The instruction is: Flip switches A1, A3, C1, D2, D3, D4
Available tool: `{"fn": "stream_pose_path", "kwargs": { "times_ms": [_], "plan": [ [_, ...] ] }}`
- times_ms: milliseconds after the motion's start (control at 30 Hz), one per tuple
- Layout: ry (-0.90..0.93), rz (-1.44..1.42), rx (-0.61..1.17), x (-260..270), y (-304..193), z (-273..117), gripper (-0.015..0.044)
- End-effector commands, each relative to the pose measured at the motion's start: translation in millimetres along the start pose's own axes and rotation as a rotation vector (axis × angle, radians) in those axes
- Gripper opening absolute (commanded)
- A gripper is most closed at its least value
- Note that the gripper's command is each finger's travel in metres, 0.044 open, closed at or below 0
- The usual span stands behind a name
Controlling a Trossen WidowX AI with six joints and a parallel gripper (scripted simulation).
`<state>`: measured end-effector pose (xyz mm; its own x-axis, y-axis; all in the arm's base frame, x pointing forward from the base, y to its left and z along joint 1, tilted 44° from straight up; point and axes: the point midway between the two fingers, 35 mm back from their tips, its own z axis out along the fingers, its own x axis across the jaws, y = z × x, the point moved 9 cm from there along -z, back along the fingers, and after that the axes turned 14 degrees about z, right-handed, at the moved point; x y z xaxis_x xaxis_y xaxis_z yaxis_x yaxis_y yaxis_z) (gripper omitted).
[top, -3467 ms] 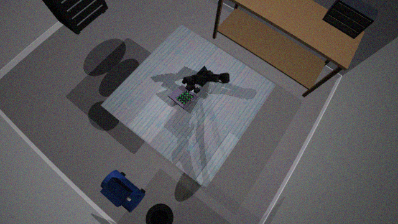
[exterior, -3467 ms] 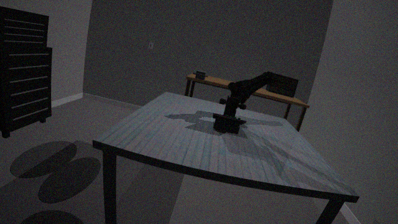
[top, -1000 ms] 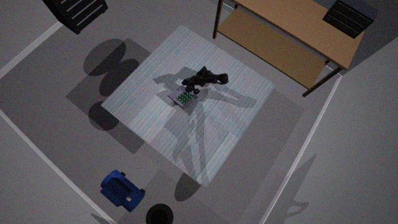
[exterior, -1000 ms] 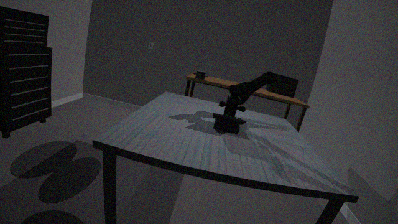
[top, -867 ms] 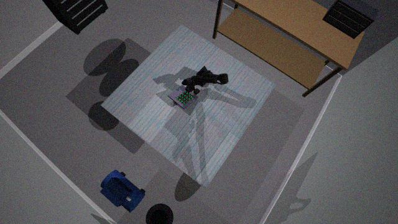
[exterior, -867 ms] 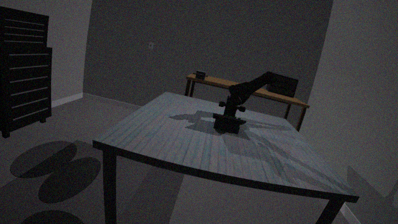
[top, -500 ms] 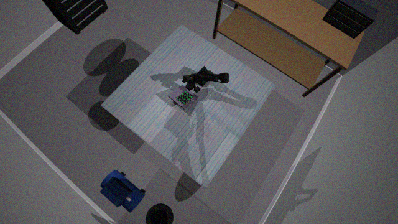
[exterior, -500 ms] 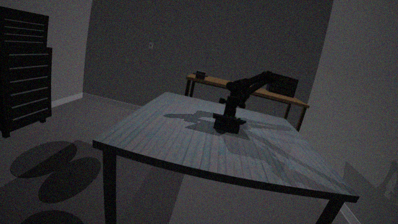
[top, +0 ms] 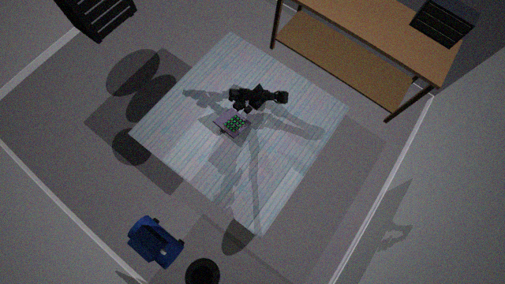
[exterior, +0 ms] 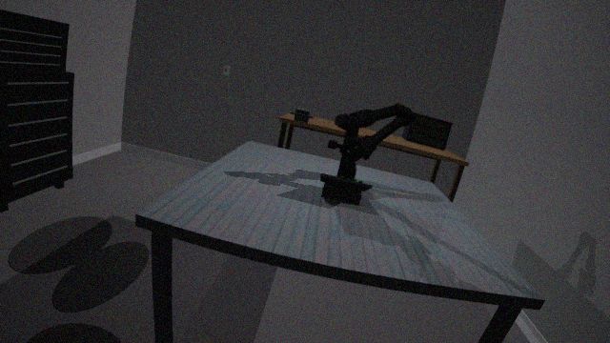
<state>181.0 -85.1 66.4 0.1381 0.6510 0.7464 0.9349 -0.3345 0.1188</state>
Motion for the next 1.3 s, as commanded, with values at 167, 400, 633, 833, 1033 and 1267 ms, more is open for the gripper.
{"fn": "stream_pose_path", "kwargs": {
  "times_ms": [167,400,633,833,1033,1267],
  "plan": [
    [-0.008,-0.002,0.029,-2,6,35,0.0],
    [-0.007,-0.002,0.029,-2,6,45,0.0],
    [-0.007,-0.002,0.029,-2,6,51,0.0],
    [-0.007,-0.002,0.029,-2,6,59,0.0],
    [-0.007,-0.002,0.029,-2,6,59,0.0],
    [-0.007,-0.002,0.029,-2,6,59,0.0]
  ]
}}
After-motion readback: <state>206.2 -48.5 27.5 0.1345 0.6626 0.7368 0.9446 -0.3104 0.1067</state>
